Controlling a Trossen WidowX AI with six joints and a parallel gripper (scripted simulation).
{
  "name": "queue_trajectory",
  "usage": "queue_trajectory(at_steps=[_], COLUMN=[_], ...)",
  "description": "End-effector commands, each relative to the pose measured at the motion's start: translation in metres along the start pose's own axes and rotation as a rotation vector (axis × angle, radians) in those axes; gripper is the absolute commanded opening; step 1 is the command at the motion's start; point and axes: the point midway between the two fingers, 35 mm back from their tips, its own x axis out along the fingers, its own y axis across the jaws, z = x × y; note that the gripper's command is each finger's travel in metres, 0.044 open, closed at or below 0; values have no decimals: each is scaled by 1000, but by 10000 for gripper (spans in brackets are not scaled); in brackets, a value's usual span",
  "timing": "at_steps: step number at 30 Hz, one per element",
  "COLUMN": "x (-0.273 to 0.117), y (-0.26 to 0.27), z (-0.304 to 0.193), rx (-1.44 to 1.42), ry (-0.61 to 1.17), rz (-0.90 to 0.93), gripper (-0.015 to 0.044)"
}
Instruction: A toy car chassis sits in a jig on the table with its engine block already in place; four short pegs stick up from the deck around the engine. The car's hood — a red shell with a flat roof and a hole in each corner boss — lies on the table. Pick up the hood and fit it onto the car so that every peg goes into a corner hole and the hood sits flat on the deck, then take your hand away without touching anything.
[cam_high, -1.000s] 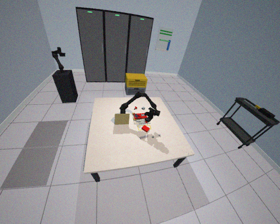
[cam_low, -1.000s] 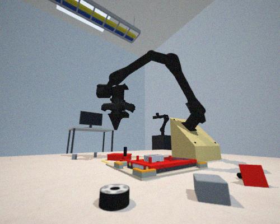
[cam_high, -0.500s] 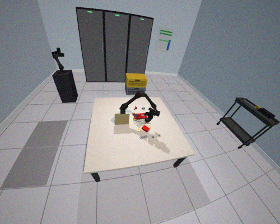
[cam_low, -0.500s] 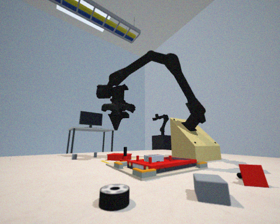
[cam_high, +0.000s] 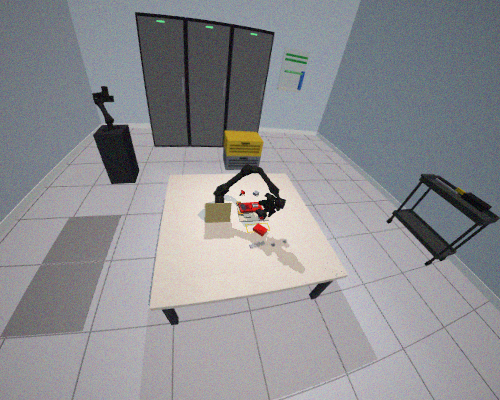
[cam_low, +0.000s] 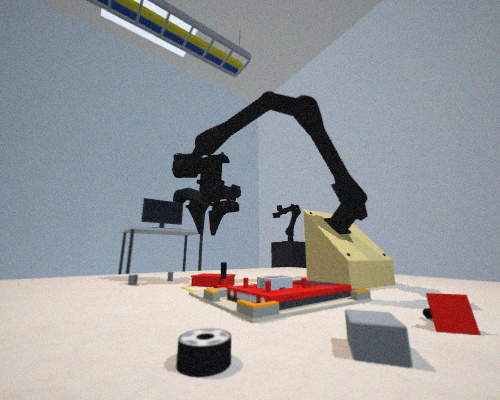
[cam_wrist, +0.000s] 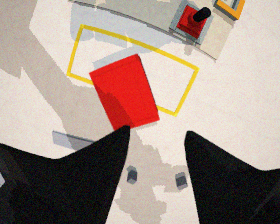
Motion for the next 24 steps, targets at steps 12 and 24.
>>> queue_trajectory(at_steps=[12,24], x=[20,35], y=[17,29], z=[-4,-6], rx=[1131,2027], ry=[0,11], rz=[14,20], gripper=[440,440])
